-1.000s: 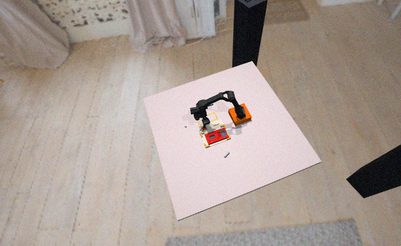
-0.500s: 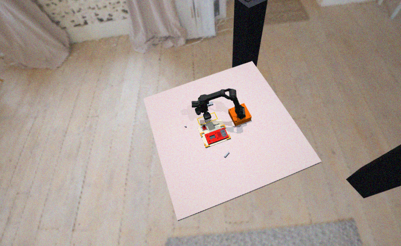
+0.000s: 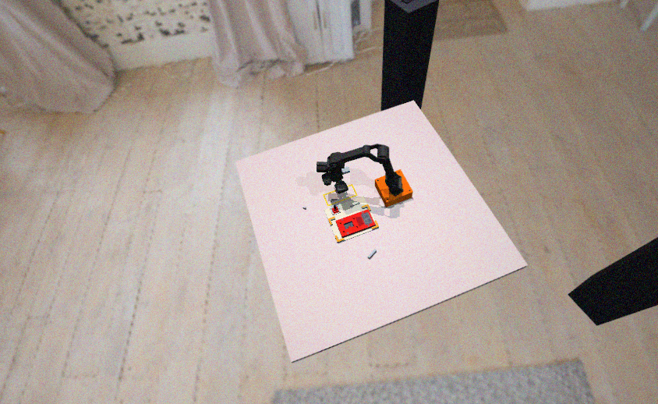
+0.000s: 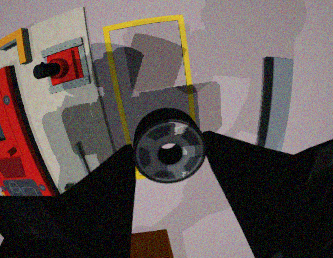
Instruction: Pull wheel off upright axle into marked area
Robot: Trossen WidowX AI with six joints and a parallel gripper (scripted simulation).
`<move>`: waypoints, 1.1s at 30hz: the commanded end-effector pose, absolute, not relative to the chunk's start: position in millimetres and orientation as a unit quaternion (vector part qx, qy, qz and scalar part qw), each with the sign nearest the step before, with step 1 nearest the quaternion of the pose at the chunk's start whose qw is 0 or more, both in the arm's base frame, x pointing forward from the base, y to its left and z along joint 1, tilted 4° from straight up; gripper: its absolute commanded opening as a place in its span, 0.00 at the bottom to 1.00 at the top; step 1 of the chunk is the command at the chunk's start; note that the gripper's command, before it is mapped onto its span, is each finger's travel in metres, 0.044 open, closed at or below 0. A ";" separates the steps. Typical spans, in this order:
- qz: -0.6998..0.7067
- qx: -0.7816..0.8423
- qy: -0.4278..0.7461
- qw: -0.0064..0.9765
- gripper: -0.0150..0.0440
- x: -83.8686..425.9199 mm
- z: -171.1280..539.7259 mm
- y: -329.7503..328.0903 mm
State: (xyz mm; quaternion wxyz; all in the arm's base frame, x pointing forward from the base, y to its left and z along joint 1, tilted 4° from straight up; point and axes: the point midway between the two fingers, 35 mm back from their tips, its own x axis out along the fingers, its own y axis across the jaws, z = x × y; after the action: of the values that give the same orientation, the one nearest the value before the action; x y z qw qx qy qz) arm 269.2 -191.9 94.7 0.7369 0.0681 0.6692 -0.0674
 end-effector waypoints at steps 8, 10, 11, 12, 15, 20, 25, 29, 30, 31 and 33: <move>-0.063 0.070 0.671 0.735 0.25 273.3 52.7 -192.0; -0.063 0.070 0.671 0.735 0.25 274.7 38.0 -192.0; -0.063 0.070 0.671 0.735 0.25 275.2 30.7 -191.9; -0.063 0.070 0.671 0.735 0.25 275.6 23.5 -191.6; -0.063 0.070 0.671 0.735 0.25 275.7 3.2 -190.3; -0.063 0.070 0.671 0.735 0.25 275.6 -1.5 -189.9; -0.061 0.070 0.676 0.731 0.48 274.2 1.8 -190.1; -0.061 0.070 0.676 0.731 0.65 274.2 1.8 -190.1; -0.061 0.070 0.676 0.731 0.70 274.2 1.8 -190.1; -0.062 0.070 0.675 0.731 0.74 274.2 3.4 -190.2; -0.062 0.070 0.675 0.732 0.76 274.0 11.7 -190.7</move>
State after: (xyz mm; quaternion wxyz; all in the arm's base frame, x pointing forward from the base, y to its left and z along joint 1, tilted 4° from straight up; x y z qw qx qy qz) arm 272.9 -189.1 2.4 0.7297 0.0711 0.6774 -0.0605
